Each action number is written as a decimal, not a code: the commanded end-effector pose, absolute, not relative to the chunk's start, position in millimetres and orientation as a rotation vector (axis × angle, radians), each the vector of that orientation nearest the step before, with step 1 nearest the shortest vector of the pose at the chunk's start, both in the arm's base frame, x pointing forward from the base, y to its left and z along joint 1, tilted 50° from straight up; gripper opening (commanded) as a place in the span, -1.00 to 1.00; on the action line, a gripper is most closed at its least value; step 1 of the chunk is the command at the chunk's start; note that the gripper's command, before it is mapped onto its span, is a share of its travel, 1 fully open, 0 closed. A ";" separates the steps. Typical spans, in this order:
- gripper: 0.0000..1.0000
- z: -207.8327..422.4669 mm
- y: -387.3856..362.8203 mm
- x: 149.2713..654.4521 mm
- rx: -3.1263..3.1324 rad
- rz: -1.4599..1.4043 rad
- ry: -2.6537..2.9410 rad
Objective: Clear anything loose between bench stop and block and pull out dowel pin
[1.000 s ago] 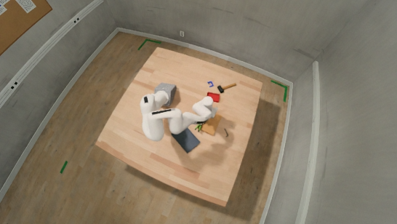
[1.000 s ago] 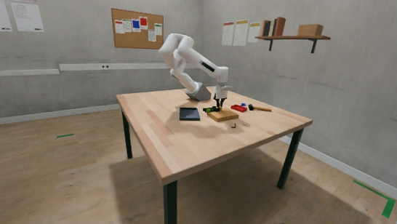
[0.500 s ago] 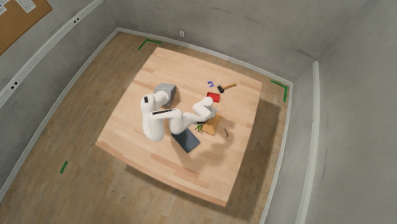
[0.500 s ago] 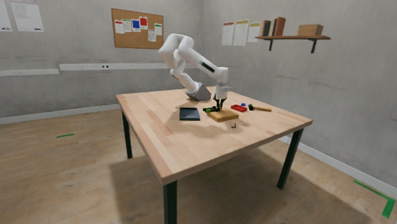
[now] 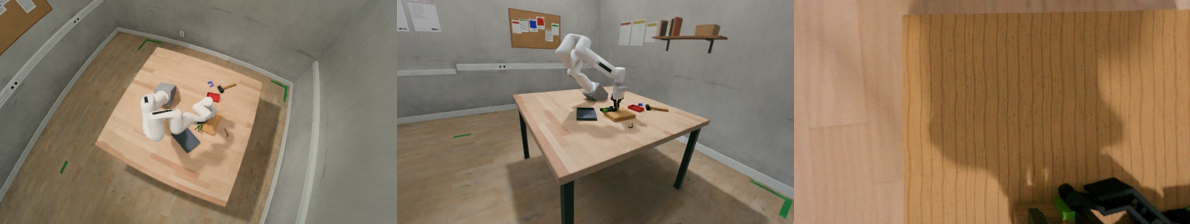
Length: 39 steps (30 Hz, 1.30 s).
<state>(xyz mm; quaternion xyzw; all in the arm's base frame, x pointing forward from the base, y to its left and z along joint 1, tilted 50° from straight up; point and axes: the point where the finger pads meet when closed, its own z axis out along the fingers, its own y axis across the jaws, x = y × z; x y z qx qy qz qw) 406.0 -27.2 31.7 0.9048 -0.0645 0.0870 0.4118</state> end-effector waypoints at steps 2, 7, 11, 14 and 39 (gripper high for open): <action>-0.57 32.0 -26.4 406.8 2.278 0.222 -0.162; -0.71 32.0 -26.4 406.8 2.278 0.222 -0.162; -0.84 32.0 -26.4 406.8 2.278 0.222 -0.162; -0.84 32.0 -26.4 406.8 2.278 0.222 -0.162; -1.00 32.0 -26.5 406.8 2.278 0.222 -0.162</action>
